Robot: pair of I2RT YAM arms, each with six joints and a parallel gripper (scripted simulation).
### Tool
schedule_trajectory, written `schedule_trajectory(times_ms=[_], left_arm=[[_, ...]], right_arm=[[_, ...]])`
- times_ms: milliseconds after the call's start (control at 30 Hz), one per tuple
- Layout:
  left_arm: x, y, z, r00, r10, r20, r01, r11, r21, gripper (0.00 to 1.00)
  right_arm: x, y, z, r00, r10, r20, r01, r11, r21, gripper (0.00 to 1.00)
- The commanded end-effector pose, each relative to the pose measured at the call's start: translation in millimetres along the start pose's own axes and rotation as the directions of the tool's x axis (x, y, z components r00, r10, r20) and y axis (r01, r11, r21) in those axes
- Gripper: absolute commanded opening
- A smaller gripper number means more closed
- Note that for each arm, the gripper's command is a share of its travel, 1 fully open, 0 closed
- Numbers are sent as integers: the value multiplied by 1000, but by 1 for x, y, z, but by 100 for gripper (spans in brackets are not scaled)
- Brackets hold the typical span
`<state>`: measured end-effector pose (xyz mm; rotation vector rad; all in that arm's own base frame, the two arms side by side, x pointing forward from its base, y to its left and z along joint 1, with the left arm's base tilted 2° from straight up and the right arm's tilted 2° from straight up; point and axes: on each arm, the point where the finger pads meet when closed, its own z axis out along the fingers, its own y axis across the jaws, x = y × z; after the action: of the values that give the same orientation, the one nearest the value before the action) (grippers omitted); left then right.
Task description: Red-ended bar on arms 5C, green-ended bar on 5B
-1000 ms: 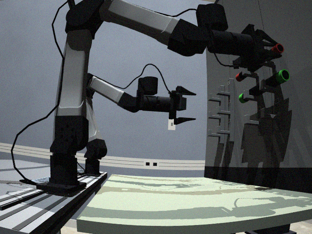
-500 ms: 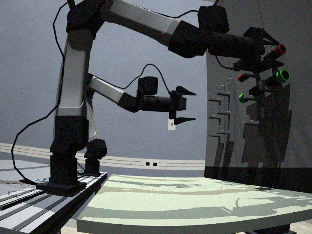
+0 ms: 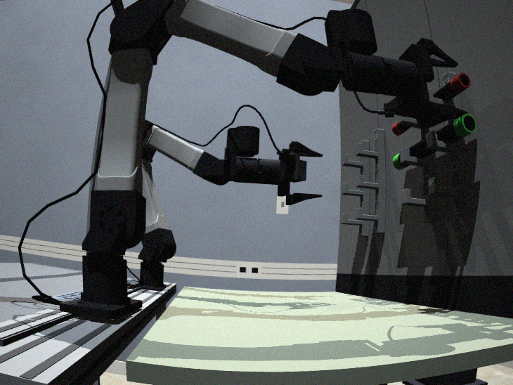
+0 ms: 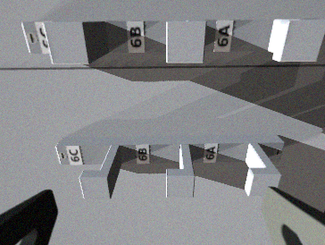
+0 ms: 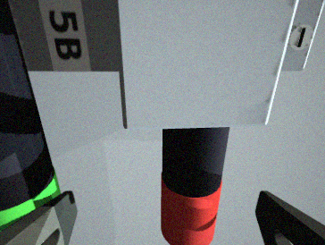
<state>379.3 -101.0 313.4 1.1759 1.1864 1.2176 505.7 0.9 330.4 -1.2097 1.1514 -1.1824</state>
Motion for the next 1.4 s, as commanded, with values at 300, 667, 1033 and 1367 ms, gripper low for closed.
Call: schedule_trajectory(times_ms=[300, 667, 1033, 1367], left_arm=[[2, -2, -5, 1000, -9, 8, 9, 1000, 1, 100], [2, -2, -5, 1000, -9, 8, 9, 1000, 1, 100], [2, -2, -5, 1000, -9, 8, 9, 1000, 1, 100], [2, -2, -5, 1000, -9, 8, 9, 1000, 1, 100]], right_arm=[[2, 28, -4, 1000, 14, -9, -14, 998, -58, 100], [0, 37, -21, 1000, 14, -9, -14, 998, -58, 100], [0, 26, -32, 1000, 14, -9, -14, 998, -58, 100], [0, 16, -41, 1000, 14, -9, -14, 998, -58, 100]])
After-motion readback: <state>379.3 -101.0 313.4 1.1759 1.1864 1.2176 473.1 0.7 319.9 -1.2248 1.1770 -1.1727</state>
